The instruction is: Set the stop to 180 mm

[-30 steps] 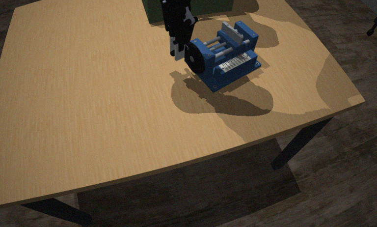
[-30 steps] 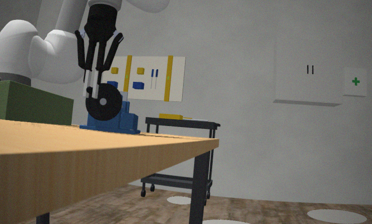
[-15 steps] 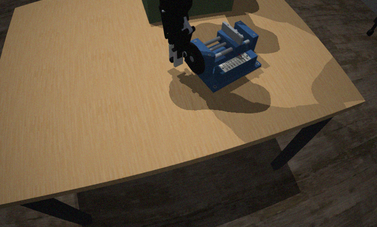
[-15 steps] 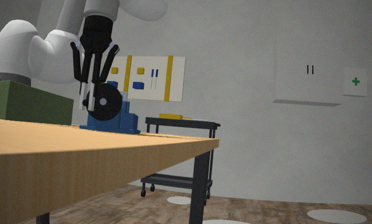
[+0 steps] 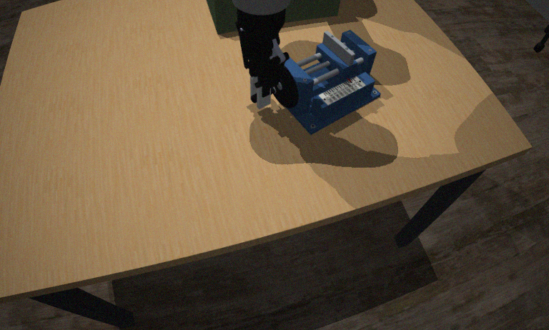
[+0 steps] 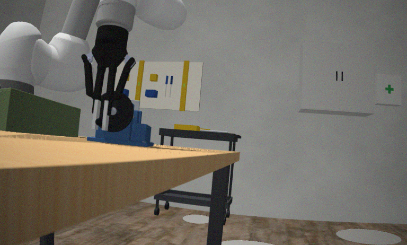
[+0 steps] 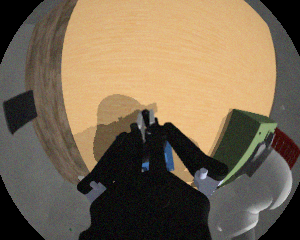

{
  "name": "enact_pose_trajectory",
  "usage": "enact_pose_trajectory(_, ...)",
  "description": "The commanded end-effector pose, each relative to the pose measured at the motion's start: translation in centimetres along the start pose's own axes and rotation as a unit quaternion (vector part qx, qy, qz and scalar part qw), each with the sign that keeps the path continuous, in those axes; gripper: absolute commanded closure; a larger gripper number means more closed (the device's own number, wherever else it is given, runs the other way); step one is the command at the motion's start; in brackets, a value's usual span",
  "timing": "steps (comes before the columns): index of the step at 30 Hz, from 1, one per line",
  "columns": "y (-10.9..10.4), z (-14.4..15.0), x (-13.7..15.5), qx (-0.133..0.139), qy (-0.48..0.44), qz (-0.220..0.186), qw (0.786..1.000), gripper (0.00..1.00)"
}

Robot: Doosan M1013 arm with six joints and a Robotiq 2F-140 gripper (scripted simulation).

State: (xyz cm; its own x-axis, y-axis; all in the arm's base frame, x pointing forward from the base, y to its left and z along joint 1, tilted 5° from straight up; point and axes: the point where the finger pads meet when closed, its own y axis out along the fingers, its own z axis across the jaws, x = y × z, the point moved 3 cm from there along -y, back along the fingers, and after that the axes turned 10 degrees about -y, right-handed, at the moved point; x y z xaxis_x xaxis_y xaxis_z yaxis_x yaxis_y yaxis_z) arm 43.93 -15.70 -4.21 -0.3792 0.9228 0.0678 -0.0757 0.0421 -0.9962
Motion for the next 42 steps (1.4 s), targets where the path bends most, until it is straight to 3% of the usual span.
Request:
enact_pose_trajectory(1,0.3,-0.5,-0.1,0.0,0.0,0.0,1.0,0.96)
enact_pose_trajectory(11,0.4,-2.9,-0.5,0.0,0.0,0.0,1.0,0.96)
enact_pose_trajectory(21,-1.9,-5.2,-0.9,0.0,0.0,0.0,1.0,0.96)
enact_pose_trajectory(42,-5.7,-4.2,-0.7,0.0,0.0,0.0,1.0,0.96)
